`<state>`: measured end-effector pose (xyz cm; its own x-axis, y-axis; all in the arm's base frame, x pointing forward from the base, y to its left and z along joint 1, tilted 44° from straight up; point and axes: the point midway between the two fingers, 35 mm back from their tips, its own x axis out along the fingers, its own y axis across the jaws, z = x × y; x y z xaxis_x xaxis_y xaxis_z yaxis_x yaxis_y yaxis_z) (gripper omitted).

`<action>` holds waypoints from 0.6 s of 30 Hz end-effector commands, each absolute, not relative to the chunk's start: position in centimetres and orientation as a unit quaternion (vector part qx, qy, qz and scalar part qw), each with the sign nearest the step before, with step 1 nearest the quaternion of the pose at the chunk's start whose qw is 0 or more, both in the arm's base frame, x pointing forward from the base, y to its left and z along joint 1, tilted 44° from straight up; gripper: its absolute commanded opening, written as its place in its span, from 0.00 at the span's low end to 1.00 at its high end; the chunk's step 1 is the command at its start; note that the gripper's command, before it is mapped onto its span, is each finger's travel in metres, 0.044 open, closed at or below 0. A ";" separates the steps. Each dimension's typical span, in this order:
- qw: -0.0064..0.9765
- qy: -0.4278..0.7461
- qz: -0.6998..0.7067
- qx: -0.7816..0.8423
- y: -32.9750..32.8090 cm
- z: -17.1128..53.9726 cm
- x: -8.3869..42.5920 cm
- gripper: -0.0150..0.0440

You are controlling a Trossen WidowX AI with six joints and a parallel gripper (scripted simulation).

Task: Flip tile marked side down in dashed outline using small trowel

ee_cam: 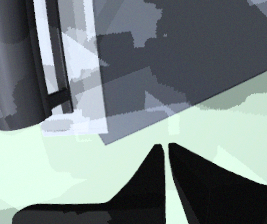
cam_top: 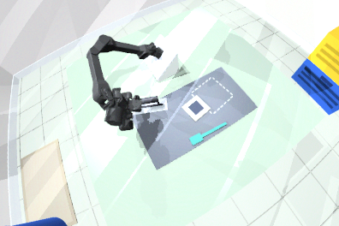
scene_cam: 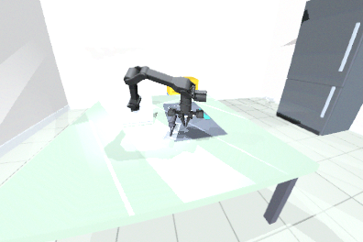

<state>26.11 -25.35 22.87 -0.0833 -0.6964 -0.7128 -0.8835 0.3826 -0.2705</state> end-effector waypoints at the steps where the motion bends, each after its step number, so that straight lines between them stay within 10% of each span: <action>1: 0.404 0.727 0.116 -0.543 -25.3 22.9 26.1 0.25; 10: 0.404 0.727 0.116 -0.543 -25.3 22.9 26.1 0.25; 18: 0.418 0.730 0.097 -0.533 -25.2 22.8 26.1 0.60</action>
